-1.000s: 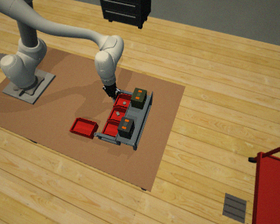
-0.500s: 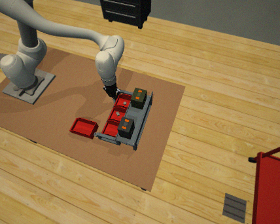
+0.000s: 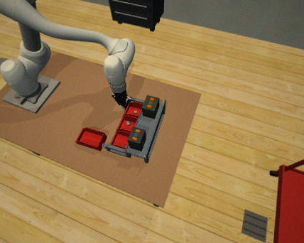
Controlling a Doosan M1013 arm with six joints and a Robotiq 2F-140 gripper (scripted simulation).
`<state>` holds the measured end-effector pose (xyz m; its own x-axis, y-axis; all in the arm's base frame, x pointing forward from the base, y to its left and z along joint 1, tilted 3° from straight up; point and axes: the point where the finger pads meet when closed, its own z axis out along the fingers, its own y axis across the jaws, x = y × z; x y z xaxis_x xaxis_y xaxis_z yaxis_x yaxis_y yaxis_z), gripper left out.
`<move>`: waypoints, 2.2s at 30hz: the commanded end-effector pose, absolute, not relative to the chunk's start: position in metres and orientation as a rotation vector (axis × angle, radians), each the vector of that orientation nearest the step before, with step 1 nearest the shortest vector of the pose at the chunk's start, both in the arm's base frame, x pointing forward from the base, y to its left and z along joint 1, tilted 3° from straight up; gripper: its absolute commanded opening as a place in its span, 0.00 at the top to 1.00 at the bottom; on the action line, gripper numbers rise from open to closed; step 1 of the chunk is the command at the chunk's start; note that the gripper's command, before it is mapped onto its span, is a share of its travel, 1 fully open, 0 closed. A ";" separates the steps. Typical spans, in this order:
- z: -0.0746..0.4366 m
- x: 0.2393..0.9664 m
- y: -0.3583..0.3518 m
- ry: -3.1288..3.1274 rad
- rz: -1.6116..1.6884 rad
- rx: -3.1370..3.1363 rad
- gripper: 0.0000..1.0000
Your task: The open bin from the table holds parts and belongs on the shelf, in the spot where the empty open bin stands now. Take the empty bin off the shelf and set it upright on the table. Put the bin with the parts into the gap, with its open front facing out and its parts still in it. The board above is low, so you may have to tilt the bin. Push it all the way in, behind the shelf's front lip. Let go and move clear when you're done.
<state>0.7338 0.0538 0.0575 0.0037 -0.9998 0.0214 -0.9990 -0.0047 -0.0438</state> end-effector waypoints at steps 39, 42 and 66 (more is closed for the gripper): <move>0.124 0.712 0.053 2.208 -0.066 -2.210 0.90; 0.134 0.712 0.053 2.208 -0.066 -2.210 0.90; 0.137 0.712 0.054 2.208 -0.066 -2.210 0.90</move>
